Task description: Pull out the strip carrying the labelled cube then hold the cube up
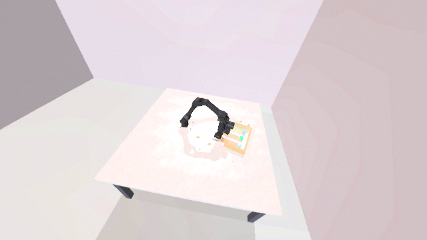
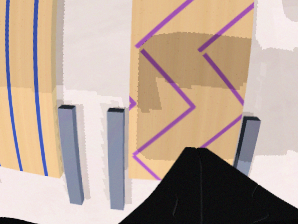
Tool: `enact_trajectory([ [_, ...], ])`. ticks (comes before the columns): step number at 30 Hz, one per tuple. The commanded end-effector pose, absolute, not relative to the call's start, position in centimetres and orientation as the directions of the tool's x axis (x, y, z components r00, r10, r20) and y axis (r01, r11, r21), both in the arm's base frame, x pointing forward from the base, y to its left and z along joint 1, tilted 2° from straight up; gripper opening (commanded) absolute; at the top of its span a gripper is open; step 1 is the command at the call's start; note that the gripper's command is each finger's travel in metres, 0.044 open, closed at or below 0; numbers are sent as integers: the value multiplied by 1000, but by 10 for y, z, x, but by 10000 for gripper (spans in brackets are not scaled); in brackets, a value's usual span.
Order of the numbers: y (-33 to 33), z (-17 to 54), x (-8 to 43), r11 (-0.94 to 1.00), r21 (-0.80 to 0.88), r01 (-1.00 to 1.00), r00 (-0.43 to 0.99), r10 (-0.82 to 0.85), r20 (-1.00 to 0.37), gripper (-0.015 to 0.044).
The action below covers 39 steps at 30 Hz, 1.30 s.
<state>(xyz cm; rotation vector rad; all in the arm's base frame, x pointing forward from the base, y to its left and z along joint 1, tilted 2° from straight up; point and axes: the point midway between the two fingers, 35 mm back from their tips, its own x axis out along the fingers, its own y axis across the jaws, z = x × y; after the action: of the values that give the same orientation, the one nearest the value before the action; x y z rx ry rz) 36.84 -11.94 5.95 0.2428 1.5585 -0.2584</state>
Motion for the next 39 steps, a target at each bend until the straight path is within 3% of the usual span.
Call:
enact_trajectory([
  [1, -118, 49, 368, 947, -5, 320, -10, -2, -1000, 0],
  [39, -117, 31, 366, 947, -5, 320, -10, -2, -1000, 0],
])
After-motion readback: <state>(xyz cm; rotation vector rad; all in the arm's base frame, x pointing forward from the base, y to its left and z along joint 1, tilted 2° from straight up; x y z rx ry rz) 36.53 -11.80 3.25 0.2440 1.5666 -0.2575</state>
